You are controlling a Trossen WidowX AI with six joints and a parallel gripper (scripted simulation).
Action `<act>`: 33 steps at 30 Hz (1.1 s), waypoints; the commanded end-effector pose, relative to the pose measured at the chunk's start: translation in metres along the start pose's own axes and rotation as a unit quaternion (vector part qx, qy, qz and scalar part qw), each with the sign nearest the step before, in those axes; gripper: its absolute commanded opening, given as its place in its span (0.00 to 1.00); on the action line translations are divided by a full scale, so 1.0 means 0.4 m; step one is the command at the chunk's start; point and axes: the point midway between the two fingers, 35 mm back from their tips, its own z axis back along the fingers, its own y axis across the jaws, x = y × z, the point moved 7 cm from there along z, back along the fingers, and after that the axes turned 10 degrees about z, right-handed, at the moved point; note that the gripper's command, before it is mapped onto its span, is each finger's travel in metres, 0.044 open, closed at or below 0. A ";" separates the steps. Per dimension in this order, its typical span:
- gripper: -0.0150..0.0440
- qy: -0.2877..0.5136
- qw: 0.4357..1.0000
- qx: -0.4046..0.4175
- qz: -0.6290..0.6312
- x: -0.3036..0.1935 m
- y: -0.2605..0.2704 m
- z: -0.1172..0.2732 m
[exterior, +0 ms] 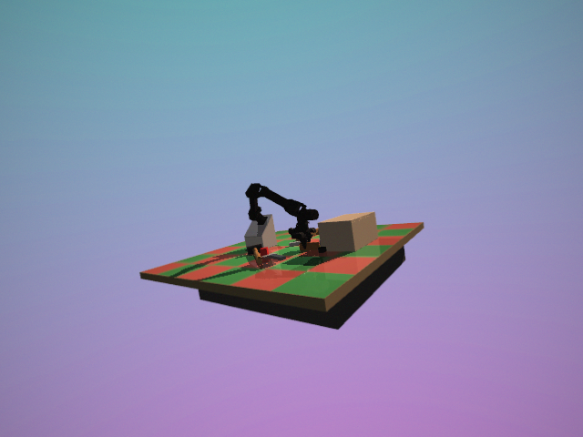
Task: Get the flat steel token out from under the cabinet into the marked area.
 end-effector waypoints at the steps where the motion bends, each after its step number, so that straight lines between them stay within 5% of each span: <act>1: 0.25 0.006 1.000 -0.001 -0.007 -0.011 -0.014 -0.002; 33: 0.25 0.006 1.000 -0.001 -0.006 -0.013 -0.057 -0.002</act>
